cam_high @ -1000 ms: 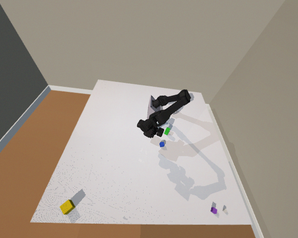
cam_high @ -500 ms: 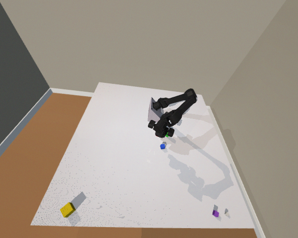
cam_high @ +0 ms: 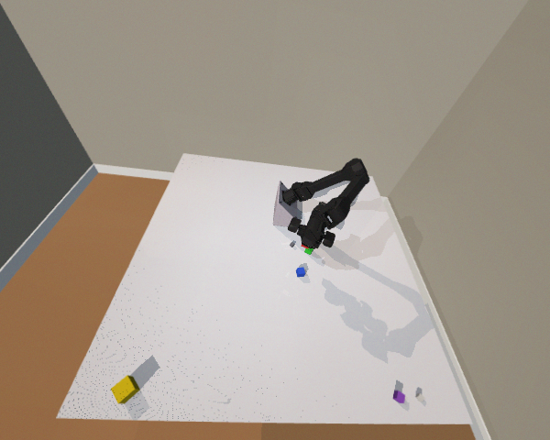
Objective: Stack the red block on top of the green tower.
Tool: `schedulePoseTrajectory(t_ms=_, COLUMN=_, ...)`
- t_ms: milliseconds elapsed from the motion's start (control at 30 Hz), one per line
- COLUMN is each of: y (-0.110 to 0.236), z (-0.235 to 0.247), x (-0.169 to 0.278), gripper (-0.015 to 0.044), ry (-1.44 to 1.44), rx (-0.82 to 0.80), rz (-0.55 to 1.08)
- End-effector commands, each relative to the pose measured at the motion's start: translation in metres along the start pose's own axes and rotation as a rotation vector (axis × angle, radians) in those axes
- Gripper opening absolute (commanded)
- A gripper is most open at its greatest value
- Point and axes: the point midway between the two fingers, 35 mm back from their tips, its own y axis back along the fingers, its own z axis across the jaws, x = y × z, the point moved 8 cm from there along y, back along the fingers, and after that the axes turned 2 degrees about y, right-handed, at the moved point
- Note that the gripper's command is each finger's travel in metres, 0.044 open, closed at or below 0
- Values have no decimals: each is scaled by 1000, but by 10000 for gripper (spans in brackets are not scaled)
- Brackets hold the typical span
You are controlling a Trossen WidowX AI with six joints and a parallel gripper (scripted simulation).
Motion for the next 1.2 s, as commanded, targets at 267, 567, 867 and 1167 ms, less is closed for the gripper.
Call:
schedulePoseTrajectory(t_ms=267, y=-5, z=21, x=47, gripper=0, ry=-3, rx=-13, rz=6)
schedulePoseTrajectory(t_ms=567, y=-9, z=26, x=64, gripper=0, ry=-3, rx=-18, rz=9)
schedulePoseTrajectory(t_ms=867, y=-32, z=27, x=63, gripper=0, ry=-3, rx=-18, rz=9)
schedulePoseTrajectory(t_ms=1167, y=-58, z=28, x=63, gripper=0, ry=-2, rx=-20, rz=9)
